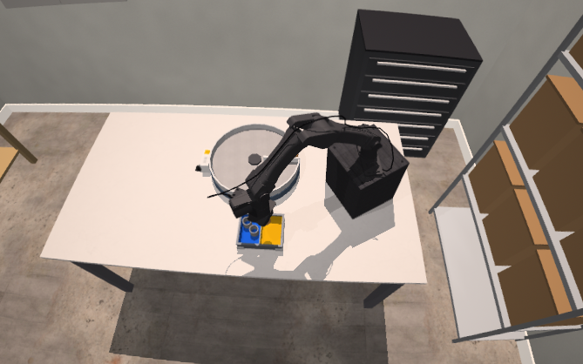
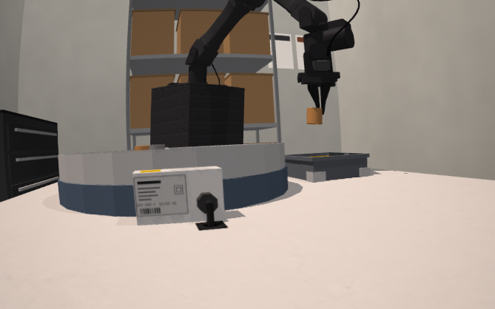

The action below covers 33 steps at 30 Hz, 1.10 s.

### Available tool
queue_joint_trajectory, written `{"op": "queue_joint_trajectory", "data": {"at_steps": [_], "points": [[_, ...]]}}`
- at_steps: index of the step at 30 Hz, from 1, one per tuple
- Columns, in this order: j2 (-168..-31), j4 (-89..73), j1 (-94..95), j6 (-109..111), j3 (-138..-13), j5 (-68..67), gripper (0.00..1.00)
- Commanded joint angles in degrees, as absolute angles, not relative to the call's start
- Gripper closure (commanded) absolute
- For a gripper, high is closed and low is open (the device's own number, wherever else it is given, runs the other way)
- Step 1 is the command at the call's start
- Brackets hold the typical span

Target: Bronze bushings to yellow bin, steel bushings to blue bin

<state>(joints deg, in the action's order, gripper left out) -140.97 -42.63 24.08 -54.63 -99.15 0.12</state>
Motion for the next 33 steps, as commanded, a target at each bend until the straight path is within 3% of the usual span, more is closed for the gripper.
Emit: {"op": "queue_joint_trajectory", "data": {"at_steps": [1, 33], "points": [[-139.96, -43.25, 24.49, -54.97, -100.50, -0.61, 1.00], [-149.58, -35.09, 24.65, -55.00, -101.94, -0.61, 1.00]]}}
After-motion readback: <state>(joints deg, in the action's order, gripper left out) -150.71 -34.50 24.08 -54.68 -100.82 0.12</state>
